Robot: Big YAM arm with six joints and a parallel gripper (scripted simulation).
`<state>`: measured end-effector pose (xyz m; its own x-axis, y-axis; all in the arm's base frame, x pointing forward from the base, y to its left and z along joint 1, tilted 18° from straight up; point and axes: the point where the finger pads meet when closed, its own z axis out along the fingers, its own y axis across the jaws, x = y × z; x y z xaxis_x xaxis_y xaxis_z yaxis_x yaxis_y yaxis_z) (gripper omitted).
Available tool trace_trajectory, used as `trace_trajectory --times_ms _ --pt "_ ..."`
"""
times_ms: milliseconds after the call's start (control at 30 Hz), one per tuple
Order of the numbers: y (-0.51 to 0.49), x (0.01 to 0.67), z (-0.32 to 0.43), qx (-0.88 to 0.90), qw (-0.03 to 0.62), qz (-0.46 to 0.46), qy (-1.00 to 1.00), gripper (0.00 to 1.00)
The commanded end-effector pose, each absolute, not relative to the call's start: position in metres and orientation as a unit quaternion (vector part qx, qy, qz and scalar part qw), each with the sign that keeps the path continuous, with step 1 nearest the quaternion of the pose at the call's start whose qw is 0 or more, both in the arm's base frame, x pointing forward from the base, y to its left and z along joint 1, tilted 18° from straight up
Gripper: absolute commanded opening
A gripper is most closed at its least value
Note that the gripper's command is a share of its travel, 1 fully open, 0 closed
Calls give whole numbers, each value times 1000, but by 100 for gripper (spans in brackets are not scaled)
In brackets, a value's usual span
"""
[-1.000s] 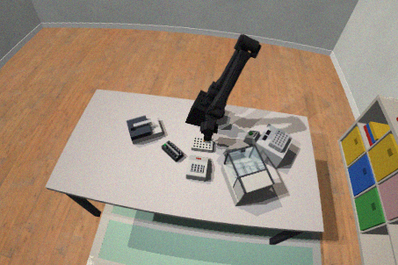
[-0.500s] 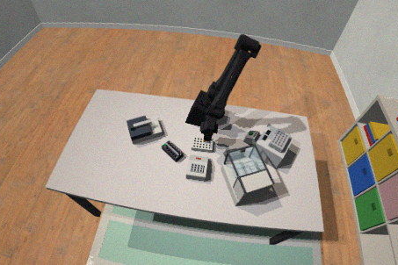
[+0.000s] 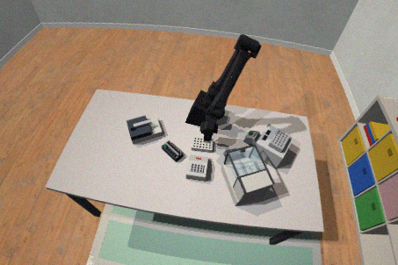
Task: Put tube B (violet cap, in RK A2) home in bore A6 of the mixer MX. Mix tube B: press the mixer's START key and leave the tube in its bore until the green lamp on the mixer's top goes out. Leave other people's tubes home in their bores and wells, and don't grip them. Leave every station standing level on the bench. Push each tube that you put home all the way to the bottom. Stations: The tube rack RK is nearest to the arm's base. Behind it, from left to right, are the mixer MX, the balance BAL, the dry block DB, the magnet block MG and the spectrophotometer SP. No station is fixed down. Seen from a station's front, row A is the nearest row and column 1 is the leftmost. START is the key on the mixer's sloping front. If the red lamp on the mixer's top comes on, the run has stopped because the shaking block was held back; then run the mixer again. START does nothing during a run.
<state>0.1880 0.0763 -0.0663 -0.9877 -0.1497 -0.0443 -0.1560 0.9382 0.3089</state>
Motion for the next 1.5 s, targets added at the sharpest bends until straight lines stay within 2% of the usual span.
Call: trace_trajectory --times_ms 0,867,1467 --pt "76 199 -61 -80 19 158 984 9" --pt "68 211 -21 -81 35 158 983 9" --pt "69 200 -27 -80 22 158 984 9"
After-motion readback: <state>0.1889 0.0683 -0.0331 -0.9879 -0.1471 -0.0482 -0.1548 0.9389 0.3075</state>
